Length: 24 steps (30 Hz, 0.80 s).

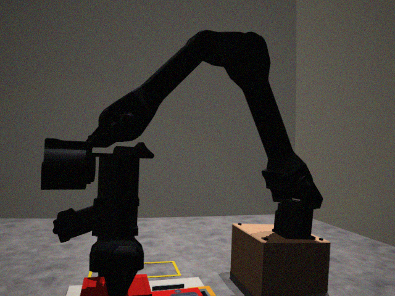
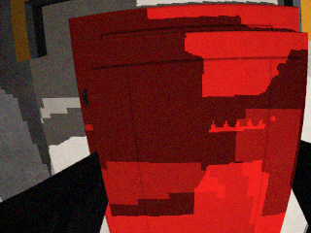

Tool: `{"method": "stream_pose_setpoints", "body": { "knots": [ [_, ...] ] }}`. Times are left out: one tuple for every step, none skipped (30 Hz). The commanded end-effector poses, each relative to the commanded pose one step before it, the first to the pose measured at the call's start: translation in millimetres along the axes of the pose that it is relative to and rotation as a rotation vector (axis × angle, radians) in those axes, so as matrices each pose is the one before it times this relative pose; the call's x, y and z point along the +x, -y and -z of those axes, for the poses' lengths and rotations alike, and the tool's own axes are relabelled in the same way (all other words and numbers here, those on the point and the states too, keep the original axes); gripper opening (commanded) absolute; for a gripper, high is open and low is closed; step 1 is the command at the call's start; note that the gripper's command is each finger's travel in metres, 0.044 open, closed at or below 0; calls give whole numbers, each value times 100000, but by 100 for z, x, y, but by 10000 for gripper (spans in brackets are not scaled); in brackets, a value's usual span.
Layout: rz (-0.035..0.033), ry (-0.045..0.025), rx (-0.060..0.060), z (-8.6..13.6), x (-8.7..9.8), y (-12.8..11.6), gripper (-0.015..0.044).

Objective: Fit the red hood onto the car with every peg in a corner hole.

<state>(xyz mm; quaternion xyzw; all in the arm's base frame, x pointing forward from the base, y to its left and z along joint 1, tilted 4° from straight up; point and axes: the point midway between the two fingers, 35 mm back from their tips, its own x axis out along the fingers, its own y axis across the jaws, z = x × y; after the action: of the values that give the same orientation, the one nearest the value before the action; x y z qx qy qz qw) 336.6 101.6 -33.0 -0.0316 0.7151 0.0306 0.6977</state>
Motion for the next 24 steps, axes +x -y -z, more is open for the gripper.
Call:
{"method": "stream_pose_setpoints", "body": {
  "knots": [
    [-65,40,407,5,277,-8,0],
    [1,0,-5,-1,-24,0,0],
    [1,0,-7,-1,-32,0,0],
    [1,0,-9,-2,-40,0,0],
    [2,0,-10,-2,-45,0,0],
    [2,0,-11,-2,-47,0,0],
    [2,0,-11,-2,-48,0,0],
    [2,0,-11,-2,-48,0,0],
    [2,0,-11,-2,-48,0,0],
    [2,0,-11,-2,-48,0,0],
    [2,0,-11,-2,-48,0,0],
    [2,0,-11,-1,-48,0,0],
    [2,0,-11,-1,-48,0,0],
    [2,0,-11,-1,-48,0,0],
    [2,0,-11,-1,-48,0,0],
    [2,0,-11,-1,-48,0,0],
    [2,0,-11,-1,-48,0,0],
    [2,0,-11,-1,-48,0,0],
    [2,0,-11,-1,-48,0,0],
    [2,0,-11,-1,-48,0,0],
    [2,0,-11,-1,-48,0,0],
    [1,8,-2,0,4,0,0],
    [2,17,-5,0,8,0,0],
    [3,23,-7,1,12,0,0]
  ]
}}
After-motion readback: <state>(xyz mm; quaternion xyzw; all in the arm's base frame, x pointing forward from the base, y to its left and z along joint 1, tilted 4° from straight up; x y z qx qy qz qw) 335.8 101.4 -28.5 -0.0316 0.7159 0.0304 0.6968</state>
